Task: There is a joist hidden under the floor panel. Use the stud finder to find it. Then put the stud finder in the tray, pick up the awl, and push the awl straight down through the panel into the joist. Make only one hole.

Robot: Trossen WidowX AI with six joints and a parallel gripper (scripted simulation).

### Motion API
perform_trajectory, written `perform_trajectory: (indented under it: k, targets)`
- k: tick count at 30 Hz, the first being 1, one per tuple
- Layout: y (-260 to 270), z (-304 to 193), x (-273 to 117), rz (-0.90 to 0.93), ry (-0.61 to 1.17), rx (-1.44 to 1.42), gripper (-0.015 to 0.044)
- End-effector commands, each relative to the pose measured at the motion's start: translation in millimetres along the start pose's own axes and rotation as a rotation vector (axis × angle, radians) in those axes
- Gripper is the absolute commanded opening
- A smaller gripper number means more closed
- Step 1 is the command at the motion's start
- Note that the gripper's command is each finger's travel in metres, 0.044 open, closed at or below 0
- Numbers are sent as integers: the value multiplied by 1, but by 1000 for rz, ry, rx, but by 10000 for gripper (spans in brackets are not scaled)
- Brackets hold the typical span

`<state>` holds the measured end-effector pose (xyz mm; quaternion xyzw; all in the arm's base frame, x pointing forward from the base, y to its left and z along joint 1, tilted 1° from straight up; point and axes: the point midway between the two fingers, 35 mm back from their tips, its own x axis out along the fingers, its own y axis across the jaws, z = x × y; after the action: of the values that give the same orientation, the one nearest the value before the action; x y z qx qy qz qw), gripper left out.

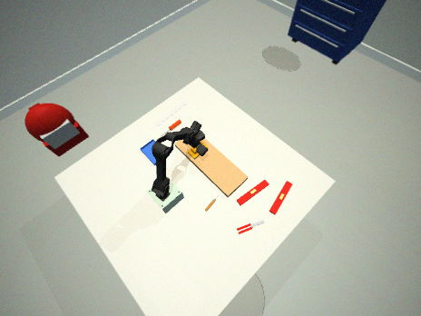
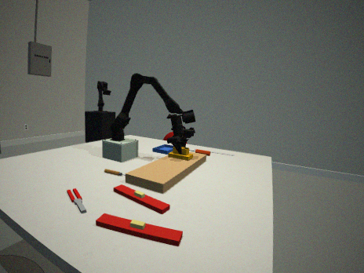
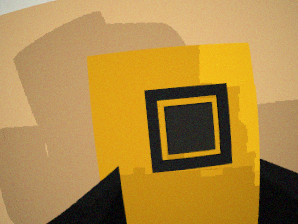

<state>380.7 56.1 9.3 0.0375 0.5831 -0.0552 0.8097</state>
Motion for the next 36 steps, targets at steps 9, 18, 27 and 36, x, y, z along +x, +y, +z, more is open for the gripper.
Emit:
perform_trajectory:
  k: [9, 18, 27, 36]
  targets:
    - [20, 1, 0, 4, 0, 0, 0]
    - [34, 1, 0, 5, 0, 1, 0]
    - [48, 1, 0, 7, 0, 1, 0]
    - [62, 1, 0, 8, 0, 2, 0]
